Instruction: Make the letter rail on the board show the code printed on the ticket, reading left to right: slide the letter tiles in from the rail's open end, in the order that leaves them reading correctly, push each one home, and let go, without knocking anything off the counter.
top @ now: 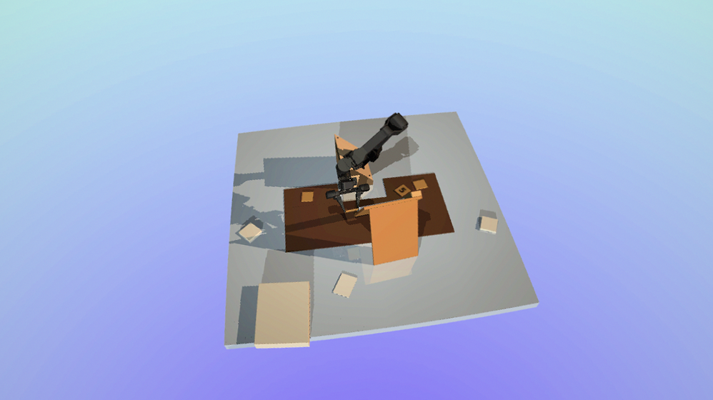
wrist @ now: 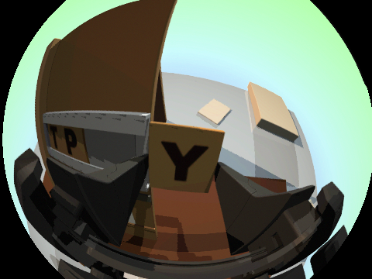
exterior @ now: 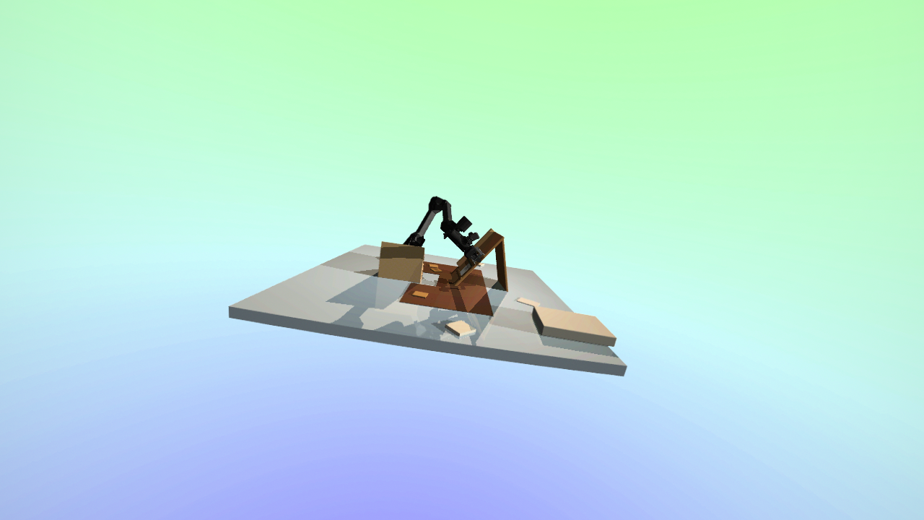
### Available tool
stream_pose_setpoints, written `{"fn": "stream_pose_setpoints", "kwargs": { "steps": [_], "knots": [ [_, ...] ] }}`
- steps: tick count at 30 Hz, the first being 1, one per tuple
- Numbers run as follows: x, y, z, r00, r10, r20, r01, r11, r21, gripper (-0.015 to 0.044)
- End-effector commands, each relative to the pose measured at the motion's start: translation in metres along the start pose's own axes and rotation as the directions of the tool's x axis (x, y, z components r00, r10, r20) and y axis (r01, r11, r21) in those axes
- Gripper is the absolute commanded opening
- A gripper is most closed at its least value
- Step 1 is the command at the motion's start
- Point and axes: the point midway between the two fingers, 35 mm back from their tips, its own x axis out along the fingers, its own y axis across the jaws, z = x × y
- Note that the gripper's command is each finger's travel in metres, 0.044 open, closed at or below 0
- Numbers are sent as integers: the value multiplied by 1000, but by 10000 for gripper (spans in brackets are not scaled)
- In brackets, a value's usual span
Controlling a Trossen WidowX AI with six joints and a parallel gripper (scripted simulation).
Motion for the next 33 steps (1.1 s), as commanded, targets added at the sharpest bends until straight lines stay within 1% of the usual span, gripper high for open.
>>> {"fn": "stream_pose_setpoints", "kwargs": {
  "steps": [1,33],
  "knots": [
    [0,2,2,1000,-5,4,5,1000,-2,0],
    [0,18,2,1000,-4,4,4,1000,-1,0]
  ]
}}
